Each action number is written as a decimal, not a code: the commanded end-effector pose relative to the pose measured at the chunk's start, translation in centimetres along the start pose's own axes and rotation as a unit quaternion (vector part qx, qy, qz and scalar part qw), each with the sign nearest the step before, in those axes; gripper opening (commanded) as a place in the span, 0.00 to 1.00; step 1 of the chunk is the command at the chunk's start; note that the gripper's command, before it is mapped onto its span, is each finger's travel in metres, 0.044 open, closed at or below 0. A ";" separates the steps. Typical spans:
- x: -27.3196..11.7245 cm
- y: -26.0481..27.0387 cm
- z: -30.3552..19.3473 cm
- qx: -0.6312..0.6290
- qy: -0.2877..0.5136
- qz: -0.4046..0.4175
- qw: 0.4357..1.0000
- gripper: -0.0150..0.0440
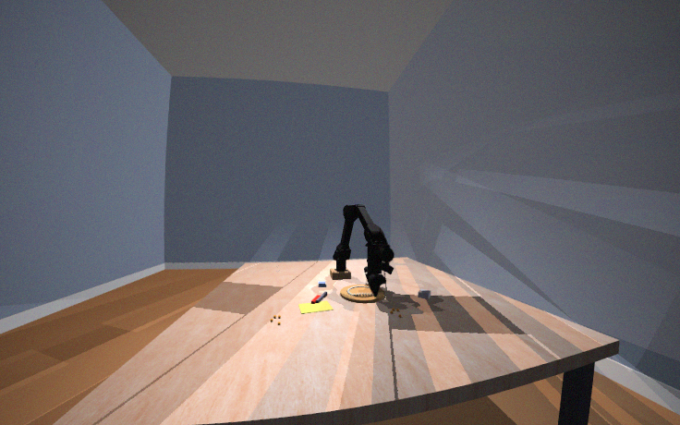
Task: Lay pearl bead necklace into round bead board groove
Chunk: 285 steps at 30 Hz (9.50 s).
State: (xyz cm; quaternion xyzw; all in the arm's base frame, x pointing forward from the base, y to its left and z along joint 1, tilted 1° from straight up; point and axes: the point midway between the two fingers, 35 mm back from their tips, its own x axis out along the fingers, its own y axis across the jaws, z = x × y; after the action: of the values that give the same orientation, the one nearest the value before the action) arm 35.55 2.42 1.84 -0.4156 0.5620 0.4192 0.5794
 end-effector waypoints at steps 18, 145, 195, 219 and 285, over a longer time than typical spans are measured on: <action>-0.4 0.0 0.0 -0.002 -0.001 0.001 1.000 1.00; -0.1 -0.2 -8.6 0.132 0.002 0.001 0.991 1.00; -1.5 -0.2 -7.4 -0.059 0.002 -0.002 0.998 0.46; 0.3 -0.1 -7.4 -0.059 0.002 0.000 0.998 0.25; -0.3 -1.0 -7.4 -0.061 0.002 0.001 0.998 1.00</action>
State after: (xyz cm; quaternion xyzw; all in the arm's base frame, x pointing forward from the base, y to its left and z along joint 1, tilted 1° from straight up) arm 34.26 -4.95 1.91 -0.4497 0.5373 0.4510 0.5528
